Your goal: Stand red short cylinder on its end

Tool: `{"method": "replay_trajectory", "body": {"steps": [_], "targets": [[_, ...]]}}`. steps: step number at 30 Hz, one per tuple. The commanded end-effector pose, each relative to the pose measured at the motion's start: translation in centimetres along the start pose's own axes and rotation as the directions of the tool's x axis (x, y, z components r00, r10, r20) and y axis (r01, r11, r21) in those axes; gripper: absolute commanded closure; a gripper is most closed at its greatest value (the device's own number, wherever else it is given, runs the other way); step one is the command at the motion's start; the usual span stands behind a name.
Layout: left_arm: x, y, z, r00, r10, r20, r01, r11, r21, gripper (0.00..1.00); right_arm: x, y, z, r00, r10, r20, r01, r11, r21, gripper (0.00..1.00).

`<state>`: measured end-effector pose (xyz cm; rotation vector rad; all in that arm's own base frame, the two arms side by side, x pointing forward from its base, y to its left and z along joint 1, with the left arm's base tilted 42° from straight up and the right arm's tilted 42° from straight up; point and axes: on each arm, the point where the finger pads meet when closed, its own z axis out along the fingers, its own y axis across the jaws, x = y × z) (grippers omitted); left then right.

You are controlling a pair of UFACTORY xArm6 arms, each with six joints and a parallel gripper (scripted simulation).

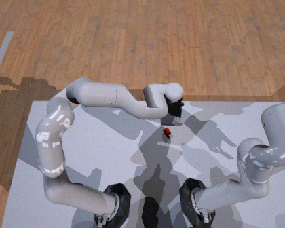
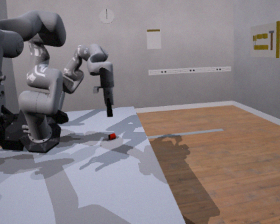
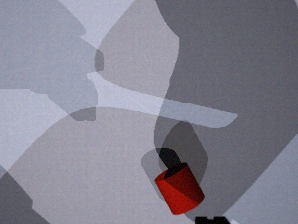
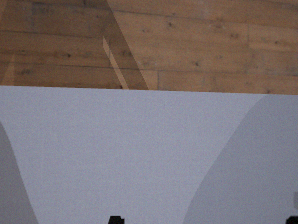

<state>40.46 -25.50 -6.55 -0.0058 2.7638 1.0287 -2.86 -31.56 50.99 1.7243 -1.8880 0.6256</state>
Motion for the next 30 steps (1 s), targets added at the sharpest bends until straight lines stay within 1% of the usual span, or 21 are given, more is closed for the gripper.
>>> {"method": "replay_trajectory", "body": {"steps": [1,4,5,6,7,8,9,11,13,14,18,21,23,24,30], "targets": [[-0.1,-0.1,-0.2,1.000,-0.001,0.003,0.001,1.000,0.003,1.00,0.1,0.0,-0.2,1.000,0.000,-0.005,0.000,1.000,0.000,0.00],[-0.1,-0.1,-0.2,1.000,-0.001,0.003,0.001,1.000,0.003,1.00,0.1,0.0,-0.2,1.000,0.000,-0.005,0.000,1.000,0.000,0.00],[-0.1,-0.1,-0.2,1.000,-0.002,0.001,0.002,1.000,0.003,0.00,0.1,0.0,-0.2,1.000,0.000,-0.005,0.000,1.000,0.000,0.00],[-0.2,0.0,-0.1,1.000,-0.011,-0.009,0.011,1.000,0.004,0.00,0.1,0.0,-0.2,1.000,0.000,-0.005,0.000,1.000,0.000,0.00],[-0.3,0.2,-0.1,0.999,-0.030,-0.032,0.030,1.000,0.004,0.00,0.1,0.0,-0.2,1.000,0.000,-0.005,0.000,1.000,0.000,0.00],[-0.6,0.5,0.0,0.995,-0.062,-0.072,0.062,0.998,0.005,0.00,0.1,0.0,-0.2,1.000,0.000,-0.005,0.000,1.000,0.000,0.00],[-0.9,0.8,0.2,0.986,-0.104,-0.127,0.106,0.994,0.006,0.00,0.1,0.0,-0.2,1.000,0.000,-0.005,0.000,1.000,0.000,0.00],[-1.8,1.6,0.3,0.948,-0.190,-0.255,0.198,0.980,0.007,0.00,0.1,0.0,-0.2,1.000,0.000,-0.005,0.000,1.000,0.000,0.00],[-1.8,1.6,0.3,0.948,-0.190,-0.255,0.198,0.980,0.007,0.00,0.1,0.0,-0.2,1.000,0.000,-0.005,0.000,1.000,0.000,0.00],[-2.2,1.9,0.1,0.902,-0.249,-0.354,0.268,0.964,0.005,0.00,0.1,0.0,-0.2,1.000,0.000,-0.005,0.000,1.000,0.000,0.00],[-4.2,2.5,-1.2,0.817,-0.300,-0.492,0.359,0.933,0.027,0.00,0.1,0.0,-0.2,1.000,0.000,-0.005,0.000,1.000,0.000,0.00],[-4.8,2.7,-1.8,0.730,-0.329,-0.600,0.430,0.903,0.027,0.00,0.1,0.0,-0.2,1.000,0.000,-0.005,0.000,1.000,0.000,0.00],[-4.8,2.7,-1.8,0.664,-0.342,-0.665,0.468,0.883,0.013,0.00,0.1,0.0,-0.2,1.000,0.000,-0.005,0.000,1.000,0.000,0.00],[-4.8,2.7,-1.8,0.645,-0.345,-0.682,0.477,0.879,0.007,0.00,0.1,0.0,-0.2,1.000,0.000,-0.005,0.000,1.000,0.000,0.00],[-4.8,2.7,-1.8,0.645,-0.345,-0.682,0.477,0.879,0.007,0.00,0.1,0.0,-0.2,1.000,0.000,-0.005,0.000,1.000,0.000,0.00]]}}
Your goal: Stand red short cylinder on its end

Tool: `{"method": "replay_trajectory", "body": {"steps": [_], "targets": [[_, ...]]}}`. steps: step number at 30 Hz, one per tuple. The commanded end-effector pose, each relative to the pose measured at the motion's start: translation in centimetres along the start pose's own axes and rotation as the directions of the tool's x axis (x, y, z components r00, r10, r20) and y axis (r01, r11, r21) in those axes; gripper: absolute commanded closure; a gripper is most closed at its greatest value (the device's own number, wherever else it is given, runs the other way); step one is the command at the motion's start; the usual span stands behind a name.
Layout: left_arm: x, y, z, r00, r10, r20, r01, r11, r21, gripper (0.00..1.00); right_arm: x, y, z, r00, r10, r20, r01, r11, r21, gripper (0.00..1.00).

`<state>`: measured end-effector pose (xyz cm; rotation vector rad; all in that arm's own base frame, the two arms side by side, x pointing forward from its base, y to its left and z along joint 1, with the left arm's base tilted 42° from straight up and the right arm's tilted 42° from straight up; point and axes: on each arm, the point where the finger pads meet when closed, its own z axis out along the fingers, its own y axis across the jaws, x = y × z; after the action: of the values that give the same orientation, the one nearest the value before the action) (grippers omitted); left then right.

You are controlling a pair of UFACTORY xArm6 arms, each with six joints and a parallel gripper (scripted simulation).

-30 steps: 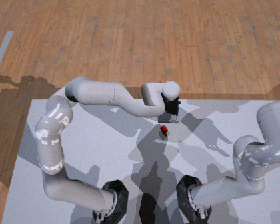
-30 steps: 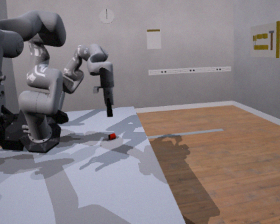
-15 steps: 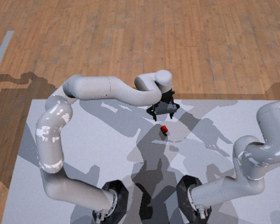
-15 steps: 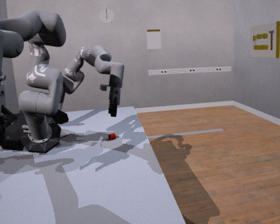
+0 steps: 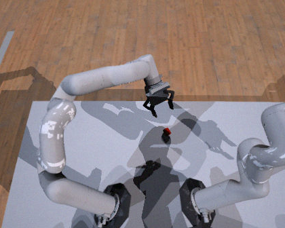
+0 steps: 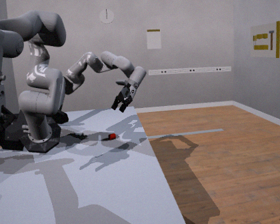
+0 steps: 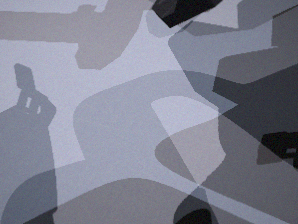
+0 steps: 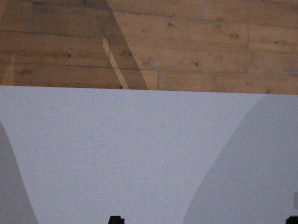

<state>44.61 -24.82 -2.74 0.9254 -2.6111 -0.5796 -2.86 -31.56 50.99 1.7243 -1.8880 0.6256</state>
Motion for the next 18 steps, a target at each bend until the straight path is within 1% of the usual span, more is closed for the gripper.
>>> {"method": "replay_trajectory", "body": {"steps": [1,3,4,8,10,12,18], "targets": [[0.0,-0.1,-0.2,1.000,-0.009,-0.020,0.009,1.000,-0.008,0.00,0.1,0.0,-0.2,1.000,0.000,-0.005,0.000,1.000,0.000,0.00],[-0.5,-0.1,0.4,1.000,-0.013,-0.019,0.013,1.000,-0.009,0.00,0.1,0.0,-0.2,1.000,0.000,-0.005,0.000,1.000,0.000,0.00],[-1.1,-0.1,1.0,1.000,-0.013,-0.019,0.013,1.000,-0.009,0.00,0.1,0.0,-0.2,1.000,0.000,-0.005,0.000,1.000,0.000,0.00],[-4.8,-0.1,5.1,1.000,-0.013,-0.019,0.013,1.000,-0.009,0.00,0.1,0.0,-0.2,1.000,0.000,-0.005,0.000,1.000,0.000,0.00],[-6.2,-0.1,6.6,1.000,-0.013,-0.019,0.013,1.000,-0.009,0.00,0.1,0.0,-0.2,1.000,0.000,-0.005,0.000,1.000,0.000,0.00],[-6.7,-0.1,7.2,1.000,-0.013,-0.019,0.013,1.000,-0.009,0.00,0.1,0.0,-0.2,1.000,0.000,-0.005,0.000,1.000,0.000,0.00],[-6.7,-0.1,7.2,1.000,-0.013,-0.019,0.013,1.000,-0.009,0.00,0.1,0.0,-0.2,1.000,0.000,-0.005,0.000,1.000,0.000,0.00]]}}
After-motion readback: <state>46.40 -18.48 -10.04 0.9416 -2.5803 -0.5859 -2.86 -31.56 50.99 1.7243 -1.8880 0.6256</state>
